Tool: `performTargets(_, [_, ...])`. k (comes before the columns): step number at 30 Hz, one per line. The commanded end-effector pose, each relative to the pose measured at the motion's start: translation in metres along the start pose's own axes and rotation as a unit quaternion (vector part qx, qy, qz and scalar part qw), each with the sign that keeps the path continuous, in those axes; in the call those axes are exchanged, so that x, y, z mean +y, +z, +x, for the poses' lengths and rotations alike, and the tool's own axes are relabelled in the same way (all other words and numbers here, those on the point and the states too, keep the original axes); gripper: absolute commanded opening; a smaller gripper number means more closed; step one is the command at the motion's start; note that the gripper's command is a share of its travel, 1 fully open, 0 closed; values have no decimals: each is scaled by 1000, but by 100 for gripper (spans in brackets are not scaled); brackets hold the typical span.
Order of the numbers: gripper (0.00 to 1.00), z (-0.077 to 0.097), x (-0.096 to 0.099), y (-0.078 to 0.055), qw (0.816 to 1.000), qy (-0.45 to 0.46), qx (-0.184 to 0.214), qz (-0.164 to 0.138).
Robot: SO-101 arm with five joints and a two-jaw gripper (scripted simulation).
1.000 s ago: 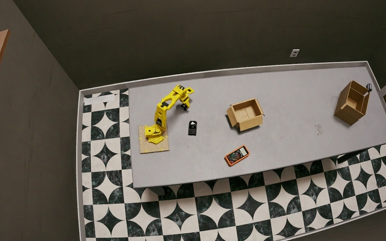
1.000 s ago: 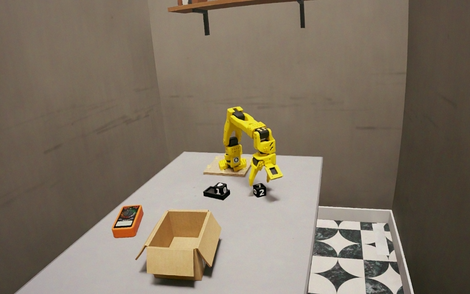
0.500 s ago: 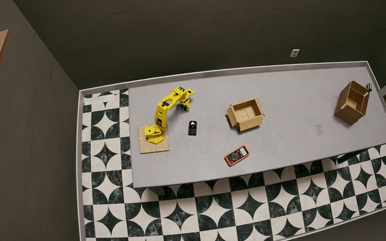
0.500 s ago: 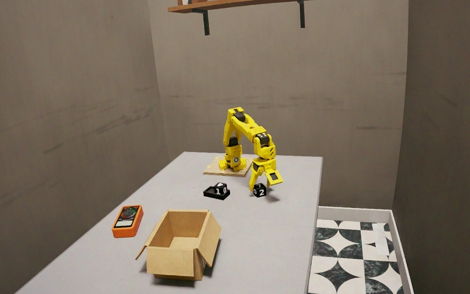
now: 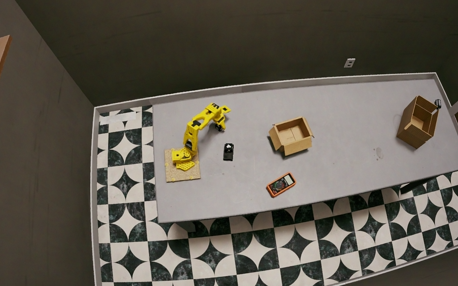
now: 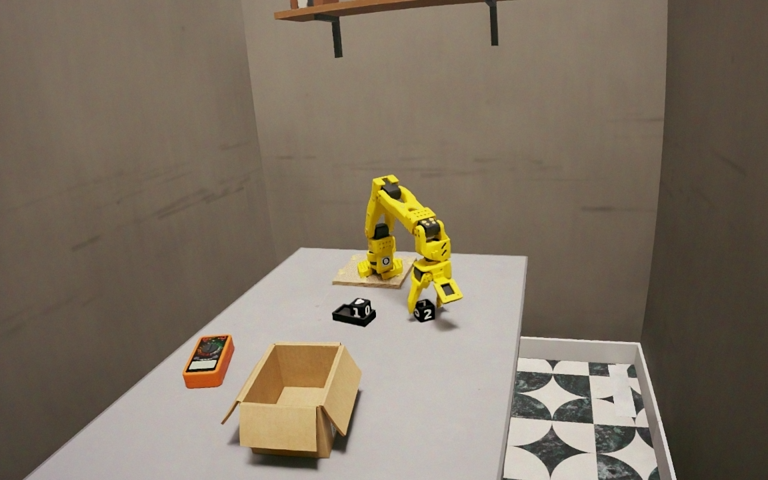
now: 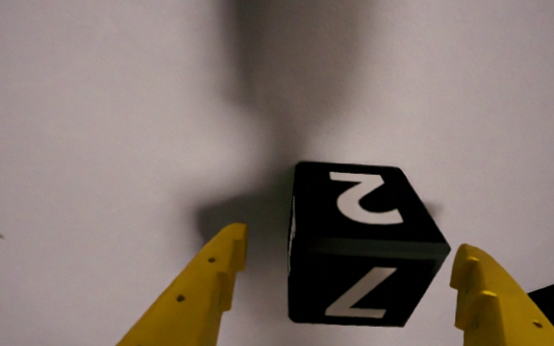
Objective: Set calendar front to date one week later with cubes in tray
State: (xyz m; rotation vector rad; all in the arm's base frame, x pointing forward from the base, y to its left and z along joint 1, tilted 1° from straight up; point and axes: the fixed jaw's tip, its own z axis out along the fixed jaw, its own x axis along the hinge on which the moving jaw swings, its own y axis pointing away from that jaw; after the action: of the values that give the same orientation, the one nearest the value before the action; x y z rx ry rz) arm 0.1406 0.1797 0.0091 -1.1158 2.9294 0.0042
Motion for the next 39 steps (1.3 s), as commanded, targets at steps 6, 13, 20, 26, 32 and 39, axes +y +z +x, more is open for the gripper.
performTargets(6, [34,4,0,5,1000,-9,12,1])
performTargets(13, [32,4,-1,5,1000,-9,11,1])
performTargets(20, [28,4,-4,5,1000,-9,11,1])
performTargets(26, [25,4,-6,5,1000,-9,11,1])
performTargets(32, [23,4,-8,5,1000,-9,11,1])
performTargets(39, [21,4,-9,5,1000,-9,11,1])
